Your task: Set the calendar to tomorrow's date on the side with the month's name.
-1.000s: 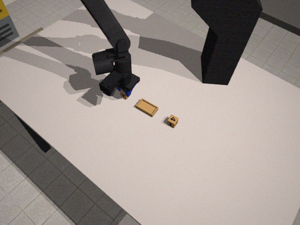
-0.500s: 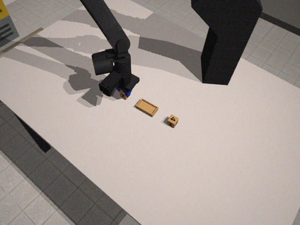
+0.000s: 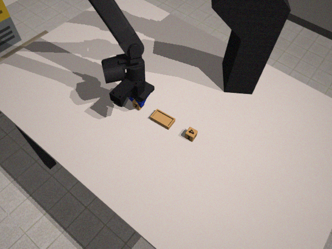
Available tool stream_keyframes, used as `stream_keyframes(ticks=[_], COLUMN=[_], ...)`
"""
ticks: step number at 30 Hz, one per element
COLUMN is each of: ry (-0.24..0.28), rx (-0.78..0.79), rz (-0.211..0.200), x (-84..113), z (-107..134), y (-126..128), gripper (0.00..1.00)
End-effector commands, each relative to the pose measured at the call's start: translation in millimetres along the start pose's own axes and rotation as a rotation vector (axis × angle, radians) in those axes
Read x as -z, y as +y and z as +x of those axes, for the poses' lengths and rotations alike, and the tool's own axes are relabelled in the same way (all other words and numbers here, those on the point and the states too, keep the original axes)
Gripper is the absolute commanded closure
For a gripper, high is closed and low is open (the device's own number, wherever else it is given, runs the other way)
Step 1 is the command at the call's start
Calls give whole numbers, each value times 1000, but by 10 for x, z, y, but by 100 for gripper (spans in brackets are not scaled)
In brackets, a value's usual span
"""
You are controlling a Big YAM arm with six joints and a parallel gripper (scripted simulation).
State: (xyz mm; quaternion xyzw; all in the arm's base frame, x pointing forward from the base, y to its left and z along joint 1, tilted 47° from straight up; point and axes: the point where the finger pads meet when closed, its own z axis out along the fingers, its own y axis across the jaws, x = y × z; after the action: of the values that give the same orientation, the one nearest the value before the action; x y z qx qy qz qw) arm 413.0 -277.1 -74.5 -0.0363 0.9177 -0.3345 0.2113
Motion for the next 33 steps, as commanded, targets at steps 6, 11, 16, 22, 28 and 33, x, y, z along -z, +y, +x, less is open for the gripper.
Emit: stream_keyframes(ticks=[6,11,16,22,28,33], ry=[-17,-17,-17,-17,-17,-17], rx=[12,12,16,22,27,27], rz=[6,6,3,0,-2,-2], x=[-4,-4,-2,0,2,2], z=[-64,-64,-70,-79,-86,-86], y=[-14,-13,6,33,53,53], gripper=[73,73,73,73,73,73])
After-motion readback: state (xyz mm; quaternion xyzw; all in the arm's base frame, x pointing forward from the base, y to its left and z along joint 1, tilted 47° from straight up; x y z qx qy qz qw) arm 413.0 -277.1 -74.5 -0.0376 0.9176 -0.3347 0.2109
